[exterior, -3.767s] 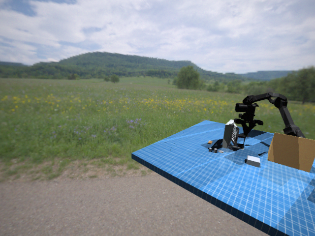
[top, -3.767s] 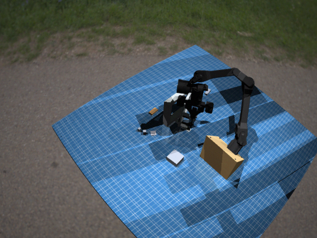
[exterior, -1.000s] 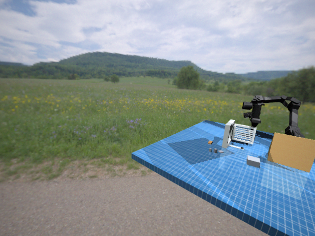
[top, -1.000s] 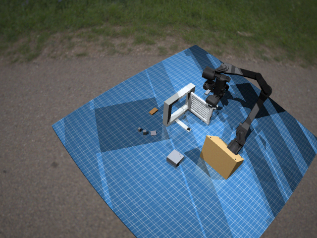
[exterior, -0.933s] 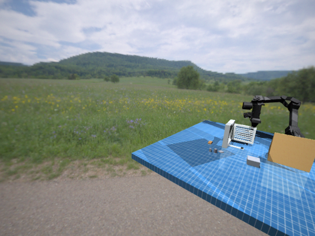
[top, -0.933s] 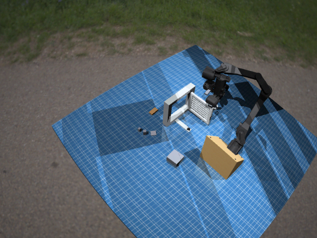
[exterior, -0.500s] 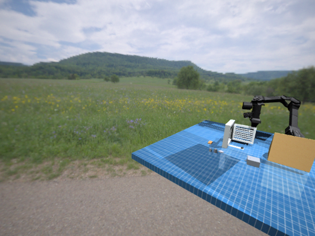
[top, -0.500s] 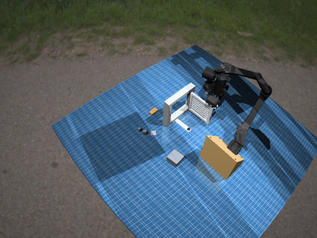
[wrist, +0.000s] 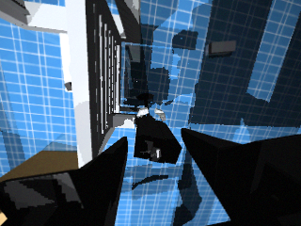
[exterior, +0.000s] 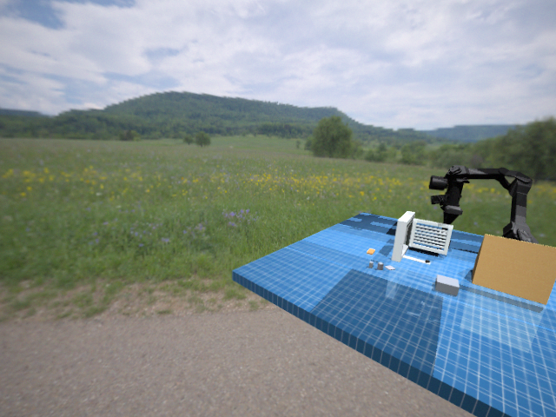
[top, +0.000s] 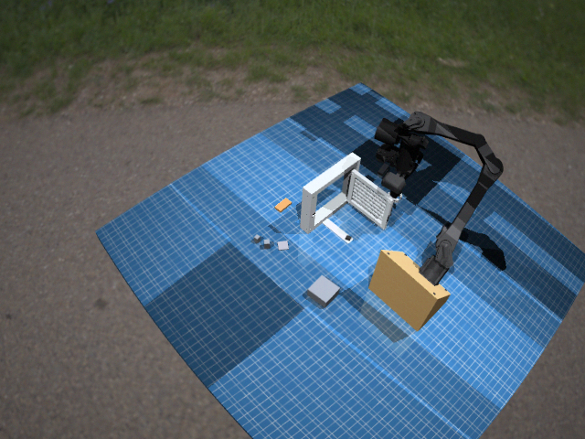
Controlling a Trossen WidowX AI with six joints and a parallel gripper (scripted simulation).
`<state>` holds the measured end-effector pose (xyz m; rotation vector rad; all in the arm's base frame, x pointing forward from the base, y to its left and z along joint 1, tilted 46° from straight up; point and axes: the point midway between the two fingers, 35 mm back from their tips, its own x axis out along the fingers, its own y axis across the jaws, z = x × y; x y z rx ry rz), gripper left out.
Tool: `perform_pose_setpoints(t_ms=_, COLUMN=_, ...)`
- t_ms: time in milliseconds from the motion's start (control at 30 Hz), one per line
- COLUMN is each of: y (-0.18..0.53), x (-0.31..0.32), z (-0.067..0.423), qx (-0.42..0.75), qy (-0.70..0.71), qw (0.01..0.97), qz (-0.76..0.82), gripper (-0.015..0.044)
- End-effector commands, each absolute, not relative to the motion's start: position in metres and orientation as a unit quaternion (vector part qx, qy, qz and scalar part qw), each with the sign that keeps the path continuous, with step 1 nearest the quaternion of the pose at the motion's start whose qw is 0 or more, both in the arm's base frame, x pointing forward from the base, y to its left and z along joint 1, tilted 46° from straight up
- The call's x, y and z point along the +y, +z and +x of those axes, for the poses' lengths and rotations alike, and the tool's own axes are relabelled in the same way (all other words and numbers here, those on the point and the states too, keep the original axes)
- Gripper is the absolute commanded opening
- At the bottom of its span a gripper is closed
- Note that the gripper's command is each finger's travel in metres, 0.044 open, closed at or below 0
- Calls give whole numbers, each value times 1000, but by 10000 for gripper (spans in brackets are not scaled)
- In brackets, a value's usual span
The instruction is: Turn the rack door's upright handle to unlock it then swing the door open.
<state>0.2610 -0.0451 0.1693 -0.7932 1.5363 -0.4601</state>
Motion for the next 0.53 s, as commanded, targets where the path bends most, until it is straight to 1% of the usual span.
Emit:
perform_pose_setpoints(t_ms=0, y=176, x=-38, z=261, qx=666, qy=-188, qw=630, qz=-352, gripper=292)
perform_pose_setpoints(t_ms=500, y=195, x=-19, z=259, qx=653, qy=-159, qw=641, qz=-371, gripper=292)
